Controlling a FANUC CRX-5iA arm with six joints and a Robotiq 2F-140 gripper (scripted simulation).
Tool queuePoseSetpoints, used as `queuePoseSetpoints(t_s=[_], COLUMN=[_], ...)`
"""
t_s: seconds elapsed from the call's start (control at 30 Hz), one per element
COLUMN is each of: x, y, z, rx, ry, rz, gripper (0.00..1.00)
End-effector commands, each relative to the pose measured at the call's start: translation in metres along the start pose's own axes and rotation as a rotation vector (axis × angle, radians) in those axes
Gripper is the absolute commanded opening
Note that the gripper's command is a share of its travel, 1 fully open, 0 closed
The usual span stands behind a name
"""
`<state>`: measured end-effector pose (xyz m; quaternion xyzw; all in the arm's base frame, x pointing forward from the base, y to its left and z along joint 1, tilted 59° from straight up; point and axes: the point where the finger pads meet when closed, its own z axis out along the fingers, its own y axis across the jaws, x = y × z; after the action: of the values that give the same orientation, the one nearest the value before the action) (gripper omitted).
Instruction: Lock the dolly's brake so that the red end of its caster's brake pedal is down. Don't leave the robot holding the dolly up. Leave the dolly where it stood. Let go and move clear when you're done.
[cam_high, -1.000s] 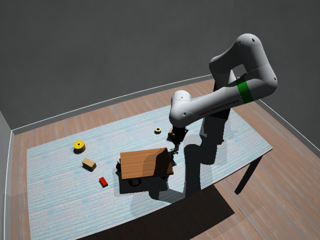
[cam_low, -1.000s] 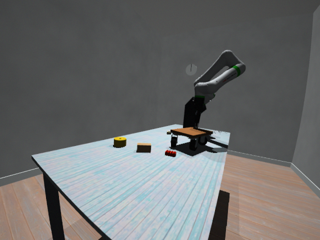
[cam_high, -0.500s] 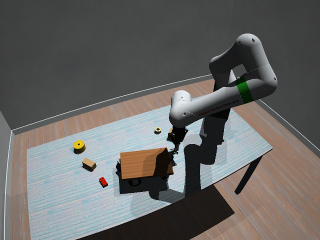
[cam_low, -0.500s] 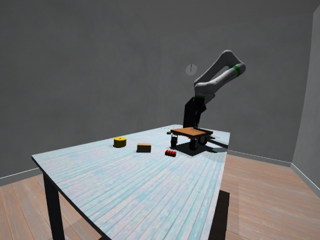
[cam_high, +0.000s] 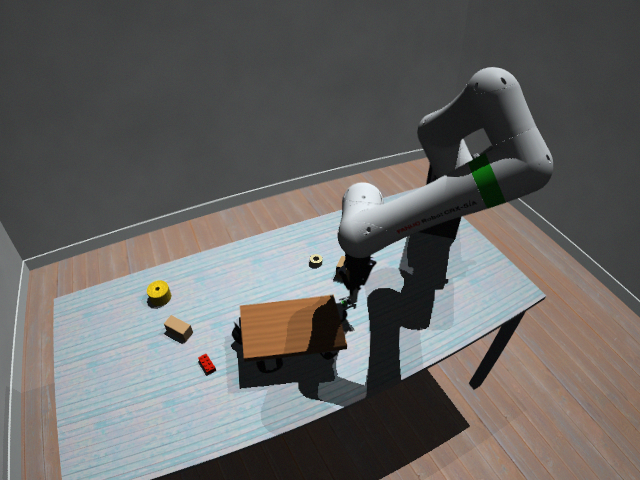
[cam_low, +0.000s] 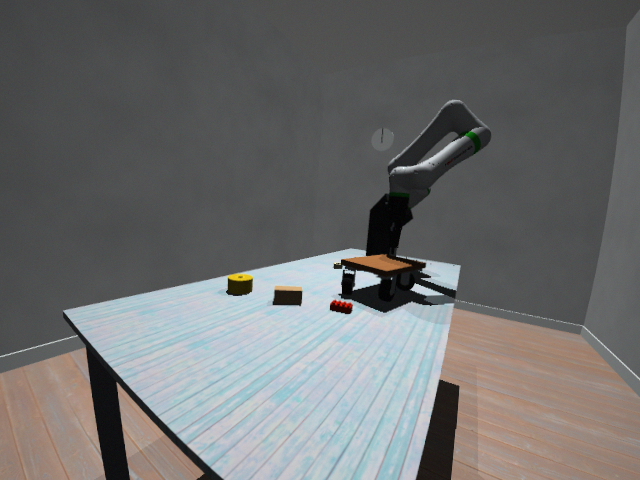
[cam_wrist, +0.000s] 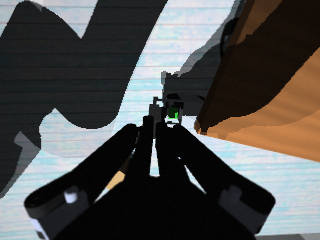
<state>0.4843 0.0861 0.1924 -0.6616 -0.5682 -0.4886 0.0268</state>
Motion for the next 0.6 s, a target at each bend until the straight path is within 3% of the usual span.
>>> queuePoseSetpoints(t_s=[0.0,0.57], x=[-0.0001,-0.0001], y=[0.0002,0.0002], z=[0.0005,0.0025], rx=[0.000,0.000], ry=[0.000,0.000], rz=[0.000,0.000], gripper=[0.00,0.00])
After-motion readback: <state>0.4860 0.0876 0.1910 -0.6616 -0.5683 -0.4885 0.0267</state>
